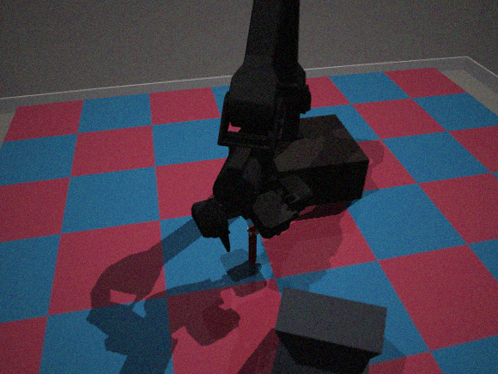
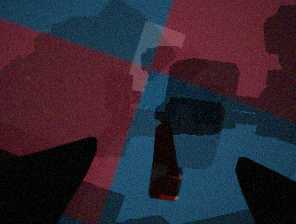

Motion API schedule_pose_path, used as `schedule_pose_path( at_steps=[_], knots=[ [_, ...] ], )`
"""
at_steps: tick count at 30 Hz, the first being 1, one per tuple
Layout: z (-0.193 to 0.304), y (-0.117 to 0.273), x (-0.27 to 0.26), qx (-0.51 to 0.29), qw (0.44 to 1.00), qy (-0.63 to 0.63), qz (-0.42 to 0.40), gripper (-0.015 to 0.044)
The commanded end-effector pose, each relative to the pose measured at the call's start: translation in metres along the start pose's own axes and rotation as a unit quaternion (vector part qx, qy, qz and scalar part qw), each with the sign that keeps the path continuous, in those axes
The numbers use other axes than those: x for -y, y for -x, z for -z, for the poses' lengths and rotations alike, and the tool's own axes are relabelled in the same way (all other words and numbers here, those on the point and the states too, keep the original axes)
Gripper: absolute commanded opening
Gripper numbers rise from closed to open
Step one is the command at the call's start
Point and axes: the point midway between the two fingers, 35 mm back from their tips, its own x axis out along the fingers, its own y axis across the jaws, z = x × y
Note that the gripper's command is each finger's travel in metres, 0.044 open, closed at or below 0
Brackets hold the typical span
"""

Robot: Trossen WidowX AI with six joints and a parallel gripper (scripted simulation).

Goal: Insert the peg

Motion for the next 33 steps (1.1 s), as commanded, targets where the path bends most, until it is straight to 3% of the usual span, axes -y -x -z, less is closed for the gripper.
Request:
schedule_pose_path(
  at_steps=[1, 7, 23, 33],
  knots=[
    [0.0021, -0.0081, -0.0009, -0.003, 1.000, -0.002, 0.000, 0.0440],
    [0.0026, -0.0135, -0.0013, -0.003, 1.000, -0.002, 0.000, 0.0440],
    [0.0012, -0.0101, -0.0008, -0.001, 1.000, 0.000, -0.001, 0.0020],
    [0.0012, -0.0101, -0.0008, -0.001, 1.000, 0.000, -0.001, 0.0000]
  ],
)
